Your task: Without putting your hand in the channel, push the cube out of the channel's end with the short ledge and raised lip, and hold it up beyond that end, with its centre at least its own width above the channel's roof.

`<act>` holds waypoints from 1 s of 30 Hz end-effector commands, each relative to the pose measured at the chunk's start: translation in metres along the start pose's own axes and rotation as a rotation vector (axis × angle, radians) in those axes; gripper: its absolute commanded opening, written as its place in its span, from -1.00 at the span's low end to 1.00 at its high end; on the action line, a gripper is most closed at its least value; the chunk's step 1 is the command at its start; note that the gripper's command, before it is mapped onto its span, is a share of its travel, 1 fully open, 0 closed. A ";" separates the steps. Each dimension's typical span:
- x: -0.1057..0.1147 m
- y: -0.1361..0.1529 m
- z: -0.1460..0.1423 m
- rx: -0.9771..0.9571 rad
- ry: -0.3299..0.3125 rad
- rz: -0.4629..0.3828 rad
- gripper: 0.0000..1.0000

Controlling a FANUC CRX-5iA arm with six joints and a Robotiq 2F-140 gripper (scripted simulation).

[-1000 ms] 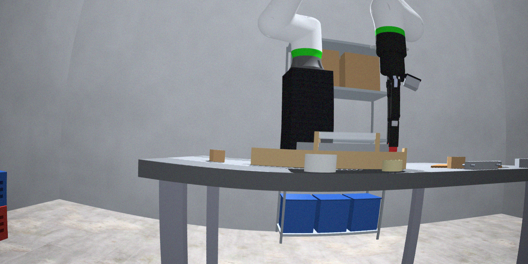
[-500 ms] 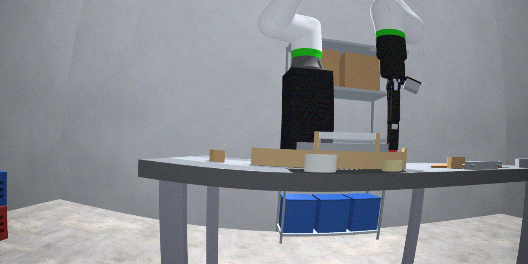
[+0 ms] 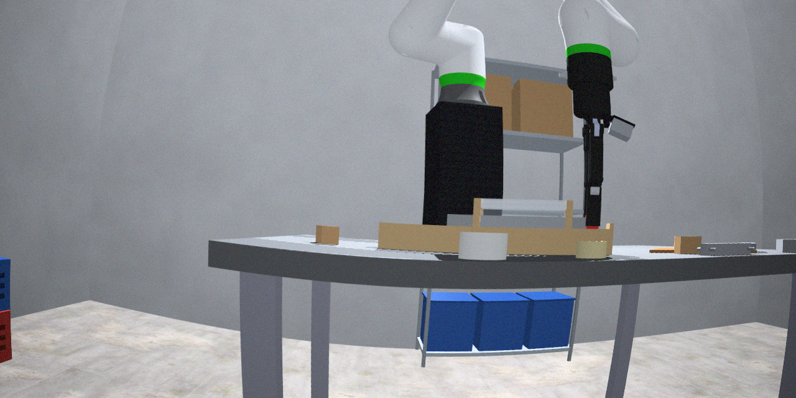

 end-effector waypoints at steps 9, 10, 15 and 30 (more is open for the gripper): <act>0.001 -0.001 0.001 0.000 0.001 0.001 -0.35; 0.001 -0.001 0.001 0.000 0.001 0.001 -0.80; 0.001 -0.001 0.001 0.000 0.001 0.001 -0.80; 0.001 -0.001 0.001 0.000 0.001 0.001 -0.80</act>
Point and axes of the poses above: the point where the finger pads meet when closed, its own x axis back along the fingers, its own z axis across the jaws, y = z × x, the point moved 8 cm from there along x, back along the fingers, and after that the axes turned 9 degrees about -x, right-handed, at the moved point
